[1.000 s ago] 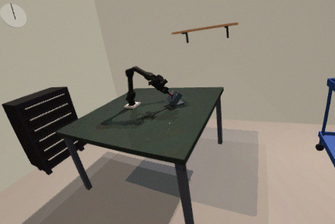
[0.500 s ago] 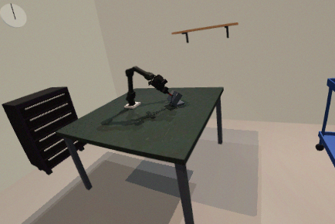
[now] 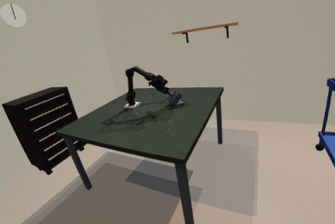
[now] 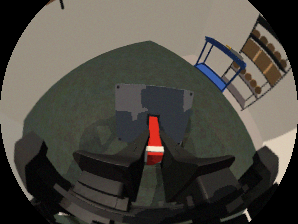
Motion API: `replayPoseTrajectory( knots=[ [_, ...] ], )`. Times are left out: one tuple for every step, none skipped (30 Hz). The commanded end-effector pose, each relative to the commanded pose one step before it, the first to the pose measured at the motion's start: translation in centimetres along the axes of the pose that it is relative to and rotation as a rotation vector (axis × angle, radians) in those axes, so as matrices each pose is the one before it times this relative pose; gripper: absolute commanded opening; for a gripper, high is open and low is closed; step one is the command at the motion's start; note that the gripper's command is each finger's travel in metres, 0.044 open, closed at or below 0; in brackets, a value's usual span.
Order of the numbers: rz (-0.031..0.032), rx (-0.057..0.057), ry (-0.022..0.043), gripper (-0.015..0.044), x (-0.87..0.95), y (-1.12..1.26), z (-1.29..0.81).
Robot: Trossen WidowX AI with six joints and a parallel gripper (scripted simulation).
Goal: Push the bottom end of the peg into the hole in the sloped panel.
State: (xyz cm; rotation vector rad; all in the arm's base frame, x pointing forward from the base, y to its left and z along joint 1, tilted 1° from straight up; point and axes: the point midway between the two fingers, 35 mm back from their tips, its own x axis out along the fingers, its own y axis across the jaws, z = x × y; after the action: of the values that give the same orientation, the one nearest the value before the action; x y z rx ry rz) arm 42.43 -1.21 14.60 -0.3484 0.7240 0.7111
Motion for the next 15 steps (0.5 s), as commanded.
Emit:
replayPoseTrajectory(
  knots=[
    [-0.00155, 0.0057, 0.00226, 0.0, 0.232, -0.017, -0.074],
    [0.0, 0.0, -0.00004, 0.0, 0.055, -0.001, 0.002],
    [0.0, 0.0, -0.00003, 0.0, 0.049, -0.001, 0.002],
    [0.0, 0.0, -0.00003, 0.0, 0.05, -0.002, 0.002],
    [0.0, 0.0, -0.00003, 0.0, 0.046, -0.002, 0.002],
    [0.0, 0.0, -0.00003, 0.0, 0.048, -0.003, 0.0],
    [0.0, 0.0, -0.00003, 0.0, 0.046, -0.003, 0.0],
    [0.0, 0.0, -0.00003, 0.0, 0.048, -0.002, 0.0],
    [0.0, 0.0, -0.00003, 0.0, 0.046, -0.002, 0.0],
    [0.0, 0.0, -0.00003, 0.0, 0.048, -0.001, -0.001],
    [0.0, 0.0, -0.00003, 0.0, 0.046, -0.001, 0.0],
    [0.0, 0.0, -0.00003, 0.0, 0.048, -0.001, 0.0],
    [0.0, 0.0, -0.00003, 0.0, 0.046, -0.001, 0.0],
    [0.0, 0.0, -0.00003, 0.0, 0.05, -0.002, 0.001],
    [0.0, 0.0, -0.00003, 0.0, 0.047, -0.002, 0.001]
  ],
)
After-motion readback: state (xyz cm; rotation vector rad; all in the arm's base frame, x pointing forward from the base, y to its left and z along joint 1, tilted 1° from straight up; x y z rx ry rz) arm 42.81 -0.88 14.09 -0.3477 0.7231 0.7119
